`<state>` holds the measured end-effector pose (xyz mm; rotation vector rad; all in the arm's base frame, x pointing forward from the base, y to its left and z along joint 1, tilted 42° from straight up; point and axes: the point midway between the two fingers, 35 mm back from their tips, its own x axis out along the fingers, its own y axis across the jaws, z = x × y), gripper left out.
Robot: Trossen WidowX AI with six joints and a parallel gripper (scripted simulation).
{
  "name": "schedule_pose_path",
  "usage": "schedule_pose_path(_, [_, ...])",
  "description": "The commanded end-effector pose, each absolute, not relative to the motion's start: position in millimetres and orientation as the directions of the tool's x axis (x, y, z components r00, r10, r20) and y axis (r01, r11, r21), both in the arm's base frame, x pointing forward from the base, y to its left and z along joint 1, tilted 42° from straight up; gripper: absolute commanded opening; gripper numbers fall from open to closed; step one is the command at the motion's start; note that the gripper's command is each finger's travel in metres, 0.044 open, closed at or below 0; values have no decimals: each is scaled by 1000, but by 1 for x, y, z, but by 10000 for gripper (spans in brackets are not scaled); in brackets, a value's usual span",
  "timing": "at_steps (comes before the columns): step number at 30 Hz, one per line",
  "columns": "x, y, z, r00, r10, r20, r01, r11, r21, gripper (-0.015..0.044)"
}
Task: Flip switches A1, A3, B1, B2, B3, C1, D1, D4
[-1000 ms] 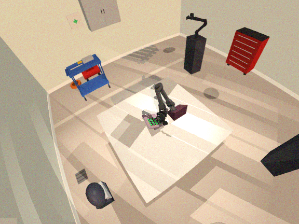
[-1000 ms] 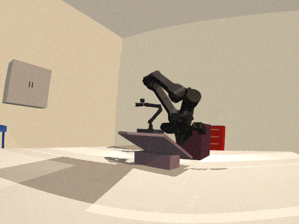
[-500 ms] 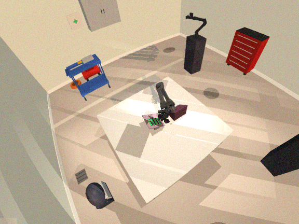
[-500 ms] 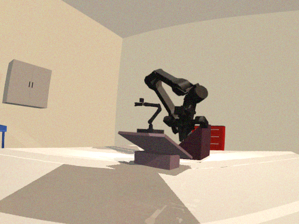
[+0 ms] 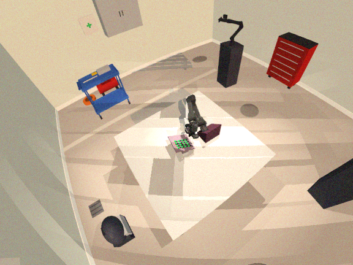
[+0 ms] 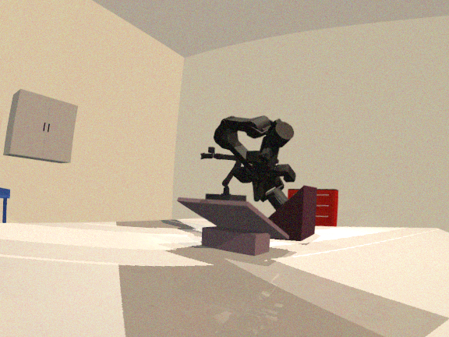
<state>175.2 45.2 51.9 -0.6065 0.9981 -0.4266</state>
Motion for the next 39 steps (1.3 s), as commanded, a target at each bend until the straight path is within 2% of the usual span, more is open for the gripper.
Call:
schedule_pose_path(1, [167, 25, 60, 485, -595, -641, 54, 751, -658, 0])
schedule_pose_path(10, [183, 3, 38, 509, -588, -628, 55, 751, -658, 0])
schedule_pose_path(39, [194, -12, 23, 509, -589, -627, 56, 750, -659, 0])
